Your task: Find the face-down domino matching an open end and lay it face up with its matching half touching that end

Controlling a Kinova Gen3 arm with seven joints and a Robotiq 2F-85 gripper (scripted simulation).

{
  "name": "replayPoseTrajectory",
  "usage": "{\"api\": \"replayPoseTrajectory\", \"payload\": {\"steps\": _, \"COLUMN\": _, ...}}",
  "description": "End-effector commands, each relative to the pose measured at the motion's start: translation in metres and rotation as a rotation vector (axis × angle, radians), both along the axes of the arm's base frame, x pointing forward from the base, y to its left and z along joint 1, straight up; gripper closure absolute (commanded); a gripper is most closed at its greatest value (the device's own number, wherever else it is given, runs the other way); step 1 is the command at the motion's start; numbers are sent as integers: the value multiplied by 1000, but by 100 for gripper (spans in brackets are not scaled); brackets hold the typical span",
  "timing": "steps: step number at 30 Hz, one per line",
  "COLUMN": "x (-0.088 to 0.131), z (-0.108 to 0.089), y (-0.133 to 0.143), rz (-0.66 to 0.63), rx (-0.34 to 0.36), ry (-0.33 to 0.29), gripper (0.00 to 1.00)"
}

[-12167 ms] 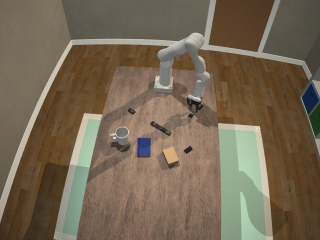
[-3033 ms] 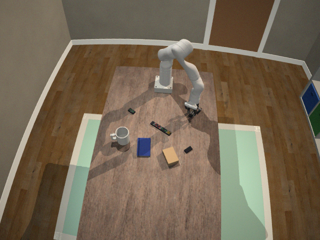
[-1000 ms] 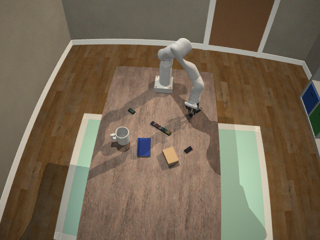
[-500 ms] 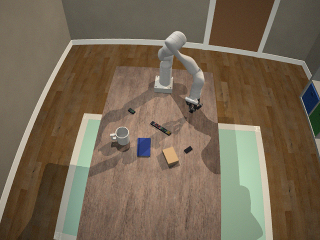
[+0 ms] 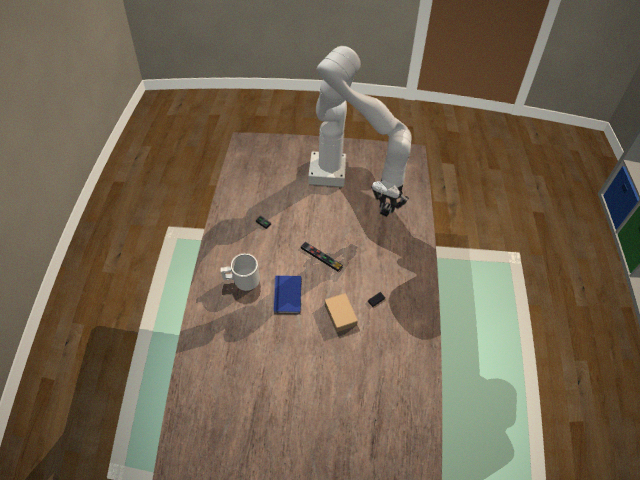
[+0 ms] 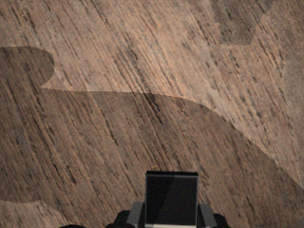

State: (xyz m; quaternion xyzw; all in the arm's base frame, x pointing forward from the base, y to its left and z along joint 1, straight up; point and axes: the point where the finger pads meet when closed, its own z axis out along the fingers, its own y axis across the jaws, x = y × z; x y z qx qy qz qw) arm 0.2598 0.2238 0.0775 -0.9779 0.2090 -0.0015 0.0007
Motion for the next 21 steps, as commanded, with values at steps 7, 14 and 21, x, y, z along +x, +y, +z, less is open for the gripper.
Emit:
{"api": "replayPoseTrajectory", "payload": {"steps": 7, "x": 1, "z": 17, "y": 0, "rz": -1, "rx": 0, "ry": 2, "gripper": 69}}
{"api": "replayPoseTrajectory", "payload": {"steps": 14, "x": 1, "z": 17, "y": 0, "rz": 0, "rx": 0, "ry": 2, "gripper": 69}}
{"api": "replayPoseTrajectory", "payload": {"steps": 21, "x": 2, "z": 17, "y": -1, "rz": 4, "rx": 0, "ry": 2, "gripper": 69}}
